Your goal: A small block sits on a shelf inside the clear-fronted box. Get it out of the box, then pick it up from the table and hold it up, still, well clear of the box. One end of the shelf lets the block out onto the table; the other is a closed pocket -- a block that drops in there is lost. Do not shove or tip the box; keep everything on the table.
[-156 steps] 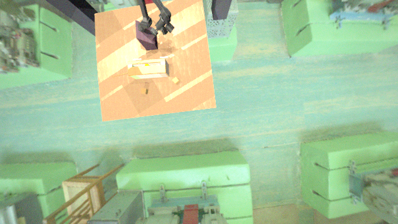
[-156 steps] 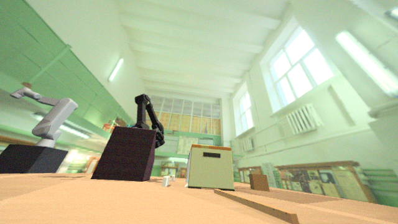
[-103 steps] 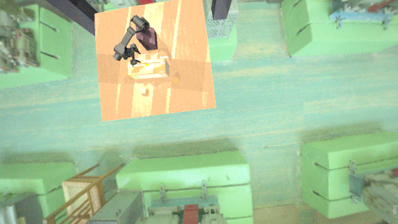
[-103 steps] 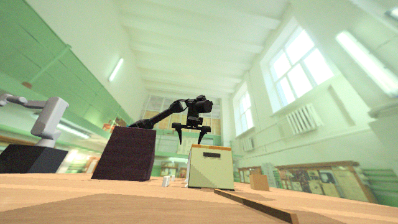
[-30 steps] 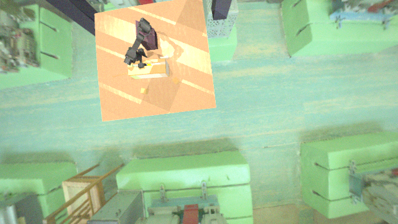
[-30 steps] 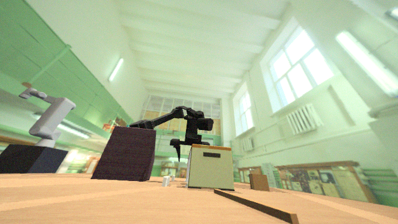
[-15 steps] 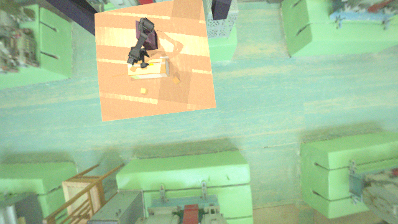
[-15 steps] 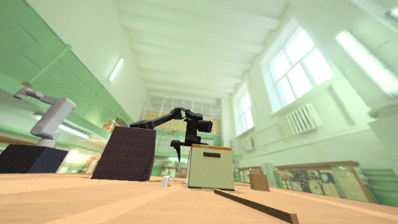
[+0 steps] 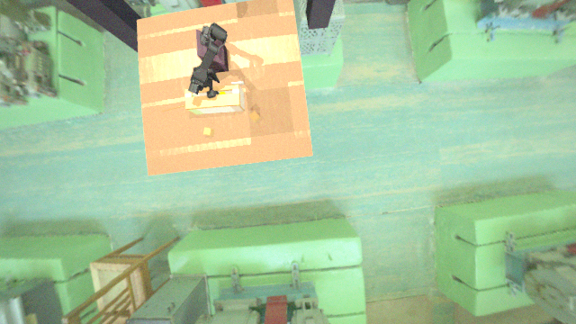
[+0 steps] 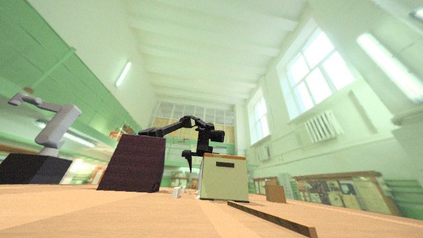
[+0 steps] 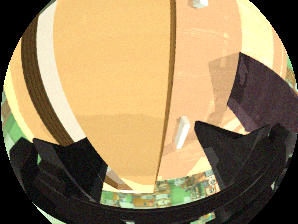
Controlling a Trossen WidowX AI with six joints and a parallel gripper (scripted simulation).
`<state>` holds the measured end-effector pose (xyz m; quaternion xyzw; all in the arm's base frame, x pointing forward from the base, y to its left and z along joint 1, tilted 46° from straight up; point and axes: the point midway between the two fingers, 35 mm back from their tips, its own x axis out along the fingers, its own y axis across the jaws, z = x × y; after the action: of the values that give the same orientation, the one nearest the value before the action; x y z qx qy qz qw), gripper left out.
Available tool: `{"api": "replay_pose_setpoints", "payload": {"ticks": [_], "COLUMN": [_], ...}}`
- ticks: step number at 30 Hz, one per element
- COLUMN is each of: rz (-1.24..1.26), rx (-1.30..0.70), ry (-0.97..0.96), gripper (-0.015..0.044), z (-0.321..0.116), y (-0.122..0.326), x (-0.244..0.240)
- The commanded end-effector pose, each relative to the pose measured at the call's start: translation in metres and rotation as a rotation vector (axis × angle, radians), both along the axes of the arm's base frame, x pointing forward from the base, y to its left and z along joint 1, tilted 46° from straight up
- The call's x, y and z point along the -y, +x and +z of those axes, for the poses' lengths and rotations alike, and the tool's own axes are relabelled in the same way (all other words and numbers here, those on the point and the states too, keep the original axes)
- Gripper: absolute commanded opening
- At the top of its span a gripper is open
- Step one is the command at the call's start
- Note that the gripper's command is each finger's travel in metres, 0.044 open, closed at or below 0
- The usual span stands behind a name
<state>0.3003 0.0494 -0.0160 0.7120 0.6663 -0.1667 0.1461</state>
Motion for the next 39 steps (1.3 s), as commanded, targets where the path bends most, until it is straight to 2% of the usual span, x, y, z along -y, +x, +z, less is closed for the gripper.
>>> {"api": "replay_pose_setpoints", "payload": {"ticks": [1, 39], "rz": [0.000, 0.000], "rx": [0.010, 0.010], "ry": [0.003, 0.005], "gripper": [0.0400, 0.0400], "z": [0.007, 0.049], "y": [0.001, 0.005], "x": [-0.005, -0.046]}}
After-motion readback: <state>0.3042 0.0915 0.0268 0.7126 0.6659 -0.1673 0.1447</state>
